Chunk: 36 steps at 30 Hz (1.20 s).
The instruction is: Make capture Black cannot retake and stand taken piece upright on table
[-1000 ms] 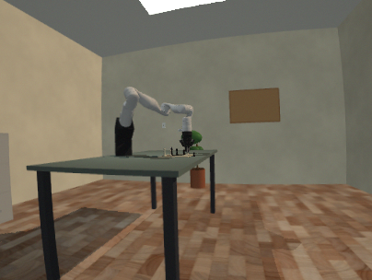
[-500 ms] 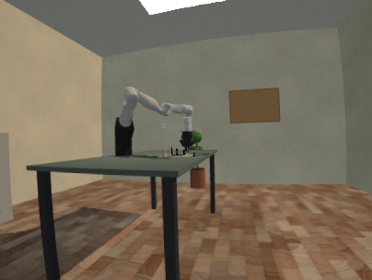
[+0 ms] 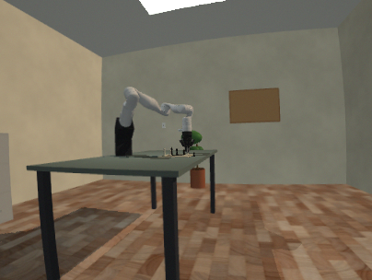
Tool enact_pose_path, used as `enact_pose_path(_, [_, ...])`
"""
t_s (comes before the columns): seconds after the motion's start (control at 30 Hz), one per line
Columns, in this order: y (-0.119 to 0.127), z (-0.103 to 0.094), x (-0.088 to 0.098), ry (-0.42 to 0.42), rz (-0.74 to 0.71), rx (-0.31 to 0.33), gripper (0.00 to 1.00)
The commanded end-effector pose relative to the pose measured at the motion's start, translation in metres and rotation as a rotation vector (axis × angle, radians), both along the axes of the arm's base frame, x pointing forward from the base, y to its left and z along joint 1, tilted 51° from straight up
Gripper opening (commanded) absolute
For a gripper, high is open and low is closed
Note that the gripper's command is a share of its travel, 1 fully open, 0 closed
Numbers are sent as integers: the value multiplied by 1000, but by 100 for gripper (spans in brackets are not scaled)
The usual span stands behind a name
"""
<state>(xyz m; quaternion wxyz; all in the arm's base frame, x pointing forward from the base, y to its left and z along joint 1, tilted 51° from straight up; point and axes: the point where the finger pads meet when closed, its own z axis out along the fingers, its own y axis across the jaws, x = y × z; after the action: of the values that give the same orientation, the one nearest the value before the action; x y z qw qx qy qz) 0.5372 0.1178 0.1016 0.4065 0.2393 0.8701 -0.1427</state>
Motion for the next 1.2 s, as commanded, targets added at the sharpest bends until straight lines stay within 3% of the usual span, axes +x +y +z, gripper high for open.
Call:
enact_pose_path(0.0, [1,1,0,-1,1,1,8])
enact_pose_path(0.07, [1,1,0,-1,1,1,8])
enact_pose_path(0.1, [1,1,0,-1,1,1,16])
enact_pose_path(0.17, [1,1,0,-1,1,1,16])
enact_pose_path(0.2, [1,1,0,-1,1,1,25])
enact_pose_path(0.33, [1,1,0,-1,1,1,25])
enact_pose_path(0.37, [1,1,0,-1,1,1,33])
enact_pose_path(0.43, [1,1,0,-1,1,1,33])
enact_pose_path(0.47, [1,1,0,-1,1,1,41])
enact_pose_path(0.93, [2,2,-1,-1,1,1,41])
enact_pose_path(1.17, [12,16,-16,-1,1,1,41])
